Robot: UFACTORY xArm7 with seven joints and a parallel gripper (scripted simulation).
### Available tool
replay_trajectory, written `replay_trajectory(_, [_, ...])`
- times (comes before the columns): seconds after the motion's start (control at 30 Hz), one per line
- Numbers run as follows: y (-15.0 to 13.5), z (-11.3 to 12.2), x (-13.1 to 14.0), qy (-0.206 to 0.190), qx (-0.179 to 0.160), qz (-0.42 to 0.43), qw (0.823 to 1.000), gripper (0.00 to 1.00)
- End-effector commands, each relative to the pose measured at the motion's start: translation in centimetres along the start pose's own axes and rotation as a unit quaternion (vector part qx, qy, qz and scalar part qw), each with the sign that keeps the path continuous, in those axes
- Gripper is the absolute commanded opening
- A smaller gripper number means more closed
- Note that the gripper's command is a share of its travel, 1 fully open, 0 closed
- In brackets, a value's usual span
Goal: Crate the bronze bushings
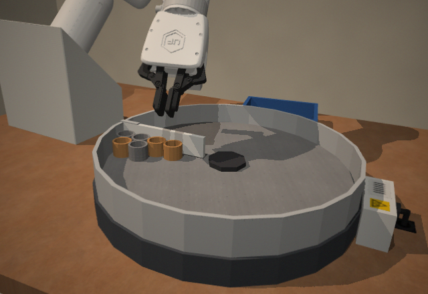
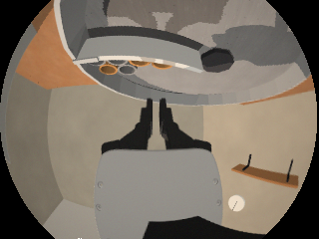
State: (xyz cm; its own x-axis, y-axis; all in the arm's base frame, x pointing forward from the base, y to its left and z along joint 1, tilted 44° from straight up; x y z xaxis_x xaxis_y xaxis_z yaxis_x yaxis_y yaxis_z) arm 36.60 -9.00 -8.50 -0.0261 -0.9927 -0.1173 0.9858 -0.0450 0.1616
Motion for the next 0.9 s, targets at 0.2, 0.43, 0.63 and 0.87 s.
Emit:
replay_trajectory(0.2, [-0.18,-0.17,0.15,0.003,0.08,0.083,0.993,0.1])
replay_trajectory(0.43, [-0.4,-0.32,0.08,0.015,0.138,0.156,0.978,0.1])
replay_trajectory(0.63, [-0.55,-0.38,0.05,0.025,0.186,0.216,0.958,0.1])
replay_trajectory(0.87, [-0.64,-0.29,0.01,0.031,0.222,0.26,0.939,0.1])
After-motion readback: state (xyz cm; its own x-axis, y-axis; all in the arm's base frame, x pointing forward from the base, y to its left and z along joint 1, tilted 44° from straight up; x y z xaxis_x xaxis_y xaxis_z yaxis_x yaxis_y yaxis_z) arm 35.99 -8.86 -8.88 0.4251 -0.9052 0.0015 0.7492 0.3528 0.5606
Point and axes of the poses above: the point where the finger pads meet when closed, its own z axis back along the fingers, its own y axis across the jaws, x = y × z, the point moved 1 cm from there along z, back along the fingers, and after that the axes turned 13 degrees about -z, right-handed, at the moved point
